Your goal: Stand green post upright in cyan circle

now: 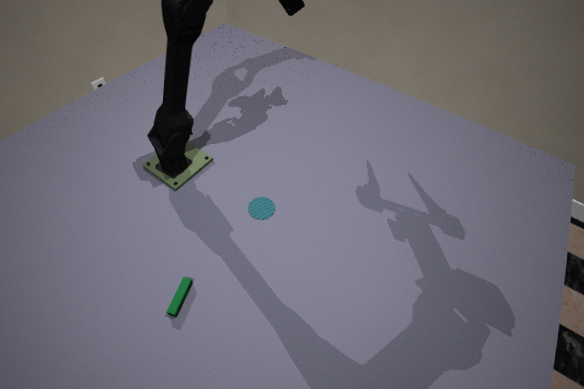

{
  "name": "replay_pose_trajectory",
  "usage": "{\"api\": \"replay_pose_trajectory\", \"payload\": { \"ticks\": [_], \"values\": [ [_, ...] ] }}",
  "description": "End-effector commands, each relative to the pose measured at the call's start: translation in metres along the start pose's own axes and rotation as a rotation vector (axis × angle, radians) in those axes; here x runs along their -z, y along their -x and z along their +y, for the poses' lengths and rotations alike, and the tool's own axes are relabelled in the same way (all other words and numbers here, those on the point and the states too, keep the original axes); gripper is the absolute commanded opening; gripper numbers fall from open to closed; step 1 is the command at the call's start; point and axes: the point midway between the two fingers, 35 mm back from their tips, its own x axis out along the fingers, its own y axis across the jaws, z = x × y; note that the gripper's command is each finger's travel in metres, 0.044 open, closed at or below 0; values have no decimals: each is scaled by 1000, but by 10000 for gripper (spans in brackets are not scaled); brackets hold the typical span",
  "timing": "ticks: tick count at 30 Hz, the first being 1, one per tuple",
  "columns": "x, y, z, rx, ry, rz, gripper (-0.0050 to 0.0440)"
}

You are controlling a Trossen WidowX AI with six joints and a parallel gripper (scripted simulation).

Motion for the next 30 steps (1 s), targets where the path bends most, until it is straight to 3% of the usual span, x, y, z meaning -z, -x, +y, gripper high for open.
{"api": "replay_pose_trajectory", "payload": {
  "ticks": [1,17,18,24,30],
  "values": [
    [0,0,0,0,0,0,400],
    [0,0,0,0,0,0,400],
    [2,1,-1,3,-8,5,376],
    [73,43,-16,98,-253,151,232],
    [150,98,-19,216,-547,299,232]
  ]
}}
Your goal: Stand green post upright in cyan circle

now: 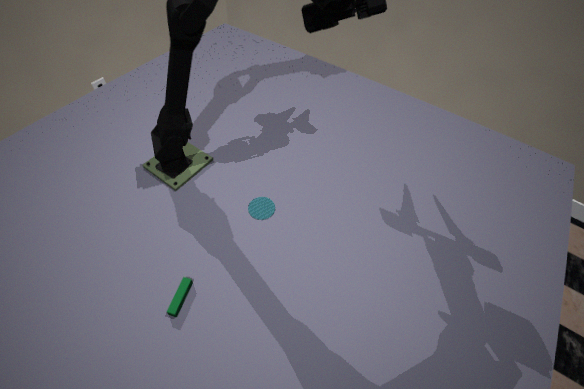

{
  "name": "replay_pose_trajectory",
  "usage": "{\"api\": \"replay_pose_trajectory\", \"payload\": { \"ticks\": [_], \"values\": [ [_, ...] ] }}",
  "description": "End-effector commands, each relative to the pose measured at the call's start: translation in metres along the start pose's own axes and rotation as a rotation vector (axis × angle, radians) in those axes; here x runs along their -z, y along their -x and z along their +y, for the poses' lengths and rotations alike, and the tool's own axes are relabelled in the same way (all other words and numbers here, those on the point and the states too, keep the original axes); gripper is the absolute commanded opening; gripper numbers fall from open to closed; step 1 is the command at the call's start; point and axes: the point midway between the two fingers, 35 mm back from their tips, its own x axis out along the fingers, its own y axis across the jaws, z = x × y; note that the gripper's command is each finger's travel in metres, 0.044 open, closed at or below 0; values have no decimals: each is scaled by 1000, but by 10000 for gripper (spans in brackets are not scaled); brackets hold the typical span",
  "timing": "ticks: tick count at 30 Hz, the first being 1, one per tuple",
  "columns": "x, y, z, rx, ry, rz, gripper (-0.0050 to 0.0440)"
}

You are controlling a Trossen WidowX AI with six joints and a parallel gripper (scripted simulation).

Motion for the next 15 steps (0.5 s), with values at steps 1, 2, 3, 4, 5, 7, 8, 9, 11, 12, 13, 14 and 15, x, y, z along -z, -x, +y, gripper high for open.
{"api": "replay_pose_trajectory", "payload": {
  "ticks": [1,2,3,4,5,7,8,9,11,12,13,14,15],
  "values": [
    [56,31,-23,88,-220,102,232],
    [70,38,-28,107,-273,124,232],
    [70,38,-28,107,-273,124,232],
    [70,38,-28,107,-273,124,232],
    [83,45,-32,125,-326,146,232],
    [111,60,-38,164,-434,188,232],
    [124,67,-40,184,-488,208,232],
    [138,75,-42,204,-542,228,232],
    [164,92,-44,246,-652,266,232],
    [178,101,-44,268,-708,284,232],
    [191,110,-44,290,-763,301,232],
    [204,119,-44,312,-818,318,232],
    [216,128,-42,334,-873,334,232]
  ]
}}
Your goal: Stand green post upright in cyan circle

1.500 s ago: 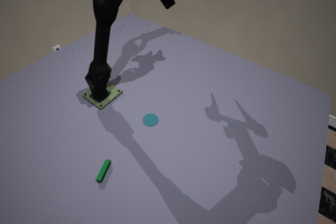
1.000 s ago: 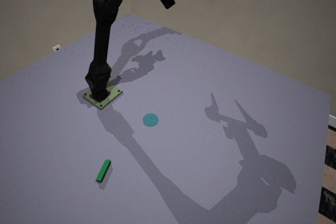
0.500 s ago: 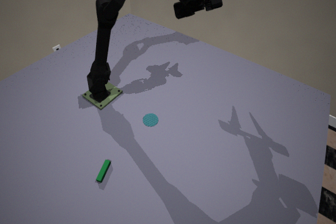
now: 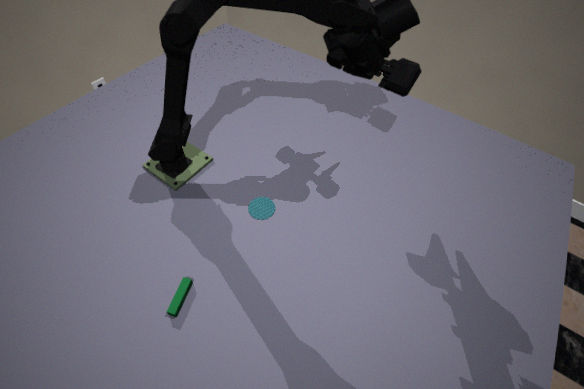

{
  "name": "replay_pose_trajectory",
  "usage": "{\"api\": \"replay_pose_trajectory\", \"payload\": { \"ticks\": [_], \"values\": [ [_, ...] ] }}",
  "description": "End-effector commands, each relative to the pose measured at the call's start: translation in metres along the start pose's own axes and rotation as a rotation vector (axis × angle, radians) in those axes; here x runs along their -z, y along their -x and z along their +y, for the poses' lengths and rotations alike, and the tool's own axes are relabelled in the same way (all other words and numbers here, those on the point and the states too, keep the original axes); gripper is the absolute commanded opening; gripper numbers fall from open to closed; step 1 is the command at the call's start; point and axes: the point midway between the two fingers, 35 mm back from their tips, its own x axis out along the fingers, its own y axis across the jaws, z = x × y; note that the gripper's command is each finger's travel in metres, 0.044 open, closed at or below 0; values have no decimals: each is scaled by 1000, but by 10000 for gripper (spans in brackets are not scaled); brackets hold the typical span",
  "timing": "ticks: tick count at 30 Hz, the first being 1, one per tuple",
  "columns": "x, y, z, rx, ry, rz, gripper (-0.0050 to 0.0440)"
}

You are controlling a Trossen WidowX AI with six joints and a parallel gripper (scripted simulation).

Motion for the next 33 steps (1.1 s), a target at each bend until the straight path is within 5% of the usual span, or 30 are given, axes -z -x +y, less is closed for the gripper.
{"api": "replay_pose_trajectory", "payload": {
  "ticks": [1,4,6,17,25,33],
  "values": [
    [53,21,-42,91,-252,77,232],
    [90,37,-66,151,-418,120,232],
    [90,37,-66,151,-418,120,232],
    [238,112,-114,388,-1062,245,232],
    [319,160,-109,542,-1482,298,232],
    [419,223,-68,703,-1922,329,232]
  ]
}}
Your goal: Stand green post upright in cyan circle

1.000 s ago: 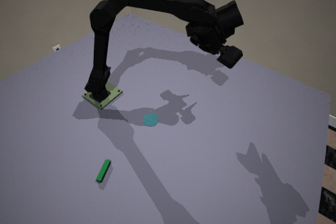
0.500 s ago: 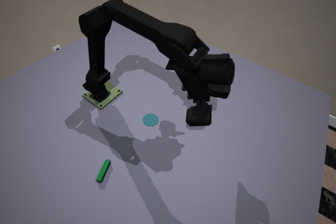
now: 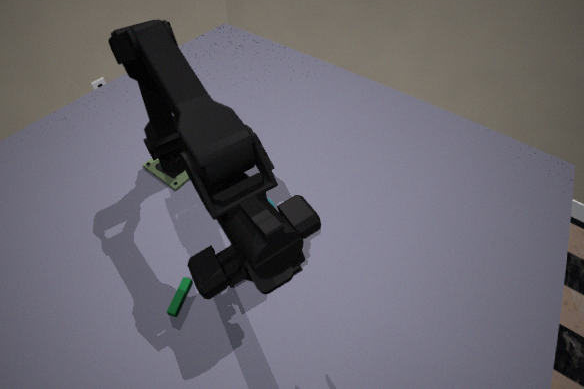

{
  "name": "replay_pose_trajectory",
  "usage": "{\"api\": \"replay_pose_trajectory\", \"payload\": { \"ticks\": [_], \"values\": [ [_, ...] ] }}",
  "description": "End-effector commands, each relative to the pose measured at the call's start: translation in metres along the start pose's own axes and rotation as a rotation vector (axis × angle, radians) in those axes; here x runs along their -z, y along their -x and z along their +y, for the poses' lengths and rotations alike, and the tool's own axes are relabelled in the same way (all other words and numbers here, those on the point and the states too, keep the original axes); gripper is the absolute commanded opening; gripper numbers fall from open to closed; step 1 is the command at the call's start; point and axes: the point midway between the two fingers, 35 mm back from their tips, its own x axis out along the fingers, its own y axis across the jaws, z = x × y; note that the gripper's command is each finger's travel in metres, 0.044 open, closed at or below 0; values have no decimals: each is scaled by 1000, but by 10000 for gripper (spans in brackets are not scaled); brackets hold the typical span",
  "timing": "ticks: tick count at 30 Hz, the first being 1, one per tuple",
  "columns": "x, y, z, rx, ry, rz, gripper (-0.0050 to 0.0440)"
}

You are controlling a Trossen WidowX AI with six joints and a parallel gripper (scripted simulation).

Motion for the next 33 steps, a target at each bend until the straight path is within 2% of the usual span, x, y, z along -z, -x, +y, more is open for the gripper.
{"api": "replay_pose_trajectory", "payload": {
  "ticks": [1,5,7,8,11,20,24,27,33],
  "values": [
    [16,3,-69,76,-267,34,232],
    [34,6,-115,144,-508,64,232],
    [34,6,-115,144,-508,64,232],
    [39,7,-126,182,-650,79,232],
    [54,10,-152,219,-788,96,232],
    [55,10,-154,222,-799,97,232],
    [56,2,-156,222,-799,97,232],
    [61,-22,-160,222,-799,97,232],
    [61,-24,-160,222,-799,97,232]
  ]
}}
